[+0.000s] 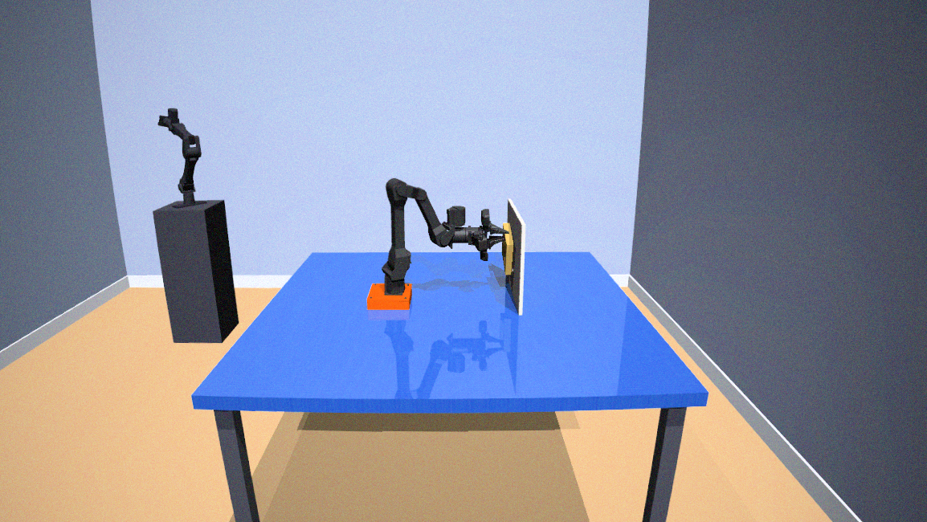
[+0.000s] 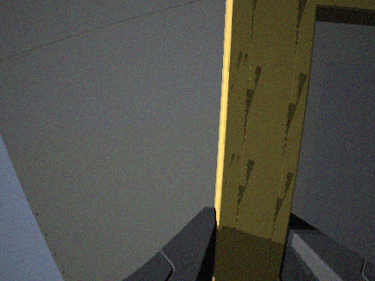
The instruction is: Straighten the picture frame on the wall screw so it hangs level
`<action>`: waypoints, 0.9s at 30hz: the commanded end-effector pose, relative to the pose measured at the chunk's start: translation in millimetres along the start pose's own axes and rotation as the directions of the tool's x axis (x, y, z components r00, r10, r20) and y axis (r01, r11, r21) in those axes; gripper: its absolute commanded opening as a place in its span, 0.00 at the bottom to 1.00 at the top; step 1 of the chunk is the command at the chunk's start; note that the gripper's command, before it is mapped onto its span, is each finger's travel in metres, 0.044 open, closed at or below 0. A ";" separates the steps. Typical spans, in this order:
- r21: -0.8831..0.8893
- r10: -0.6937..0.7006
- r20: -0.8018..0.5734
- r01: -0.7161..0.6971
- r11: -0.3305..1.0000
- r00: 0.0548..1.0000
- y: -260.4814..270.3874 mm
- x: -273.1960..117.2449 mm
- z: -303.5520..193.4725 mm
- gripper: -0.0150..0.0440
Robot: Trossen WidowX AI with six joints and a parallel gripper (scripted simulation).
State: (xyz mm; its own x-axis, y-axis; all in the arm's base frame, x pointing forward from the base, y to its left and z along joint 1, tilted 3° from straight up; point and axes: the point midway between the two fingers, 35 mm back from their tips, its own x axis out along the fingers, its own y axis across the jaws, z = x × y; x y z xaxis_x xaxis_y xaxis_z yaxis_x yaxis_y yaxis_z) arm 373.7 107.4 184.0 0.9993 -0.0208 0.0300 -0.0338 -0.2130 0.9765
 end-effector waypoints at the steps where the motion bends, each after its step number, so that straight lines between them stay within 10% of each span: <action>1: 0.006 0.004 0.000 -0.004 1.000 1.000 3.2 0.0 0.0 0.25; 27: 0.006 0.004 0.000 -0.004 1.000 1.000 10.3 0.0 0.1 0.25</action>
